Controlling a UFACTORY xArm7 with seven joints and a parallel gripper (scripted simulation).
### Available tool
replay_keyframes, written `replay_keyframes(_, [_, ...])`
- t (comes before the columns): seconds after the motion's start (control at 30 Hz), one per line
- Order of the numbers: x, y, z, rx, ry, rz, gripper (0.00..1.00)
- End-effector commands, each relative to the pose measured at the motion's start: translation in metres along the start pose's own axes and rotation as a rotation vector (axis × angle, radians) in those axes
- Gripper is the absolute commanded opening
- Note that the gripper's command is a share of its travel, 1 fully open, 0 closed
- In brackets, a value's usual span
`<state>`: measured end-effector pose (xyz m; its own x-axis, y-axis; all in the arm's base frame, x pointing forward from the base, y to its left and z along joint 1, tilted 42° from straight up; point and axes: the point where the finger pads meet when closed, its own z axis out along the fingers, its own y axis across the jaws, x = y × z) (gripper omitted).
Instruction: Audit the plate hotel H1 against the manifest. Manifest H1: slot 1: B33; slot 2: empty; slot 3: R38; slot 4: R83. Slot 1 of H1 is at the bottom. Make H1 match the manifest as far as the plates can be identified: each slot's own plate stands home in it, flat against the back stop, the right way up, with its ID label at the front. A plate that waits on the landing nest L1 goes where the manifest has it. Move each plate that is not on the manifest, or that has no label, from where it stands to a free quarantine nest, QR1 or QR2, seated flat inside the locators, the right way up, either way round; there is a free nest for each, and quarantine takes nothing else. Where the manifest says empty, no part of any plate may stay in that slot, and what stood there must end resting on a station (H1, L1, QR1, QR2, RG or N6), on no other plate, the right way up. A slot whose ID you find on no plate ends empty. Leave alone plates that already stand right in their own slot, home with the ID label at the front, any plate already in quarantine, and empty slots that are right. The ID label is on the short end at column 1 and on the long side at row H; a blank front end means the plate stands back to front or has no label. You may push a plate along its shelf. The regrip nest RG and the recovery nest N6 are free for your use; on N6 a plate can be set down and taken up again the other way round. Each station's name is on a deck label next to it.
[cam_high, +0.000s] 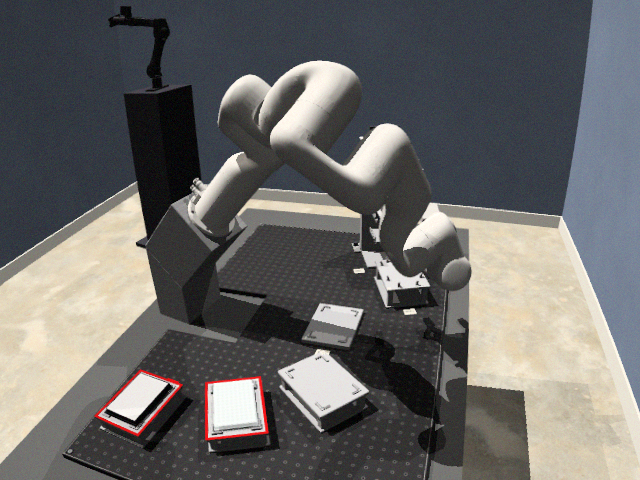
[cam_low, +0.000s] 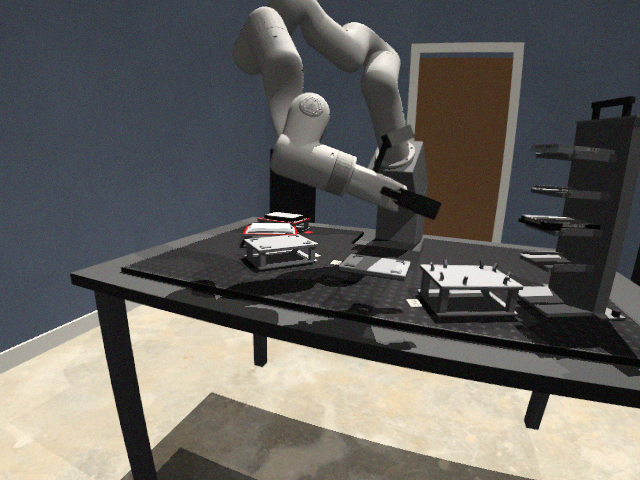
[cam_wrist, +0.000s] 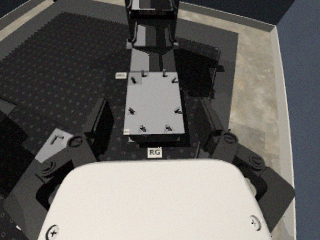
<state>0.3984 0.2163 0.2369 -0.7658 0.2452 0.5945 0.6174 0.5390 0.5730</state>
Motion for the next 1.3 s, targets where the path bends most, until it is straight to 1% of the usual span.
replay_keyframes(0.0, [0.0010,0.0013,-0.0004,0.004,0.090,-0.003,1.00])
replay_keyframes(0.13, [0.0010,0.0013,-0.0004,0.004,0.156,-0.003,1.00])
replay_keyframes(0.2, [0.0010,0.0013,-0.0004,0.004,0.156,-0.003,1.00])
replay_keyframes(0.5, [0.0011,0.0013,-0.0005,0.004,0.306,-0.003,1.00])
replay_keyframes(0.97, [0.0011,0.0013,-0.0005,0.004,0.311,-0.003,1.00])
replay_keyframes(1.07, [-0.0054,0.0013,0.0016,0.004,0.311,-0.003,1.00])
replay_keyframes(1.27, [-0.0054,0.0013,0.0016,0.004,0.311,-0.003,1.00])
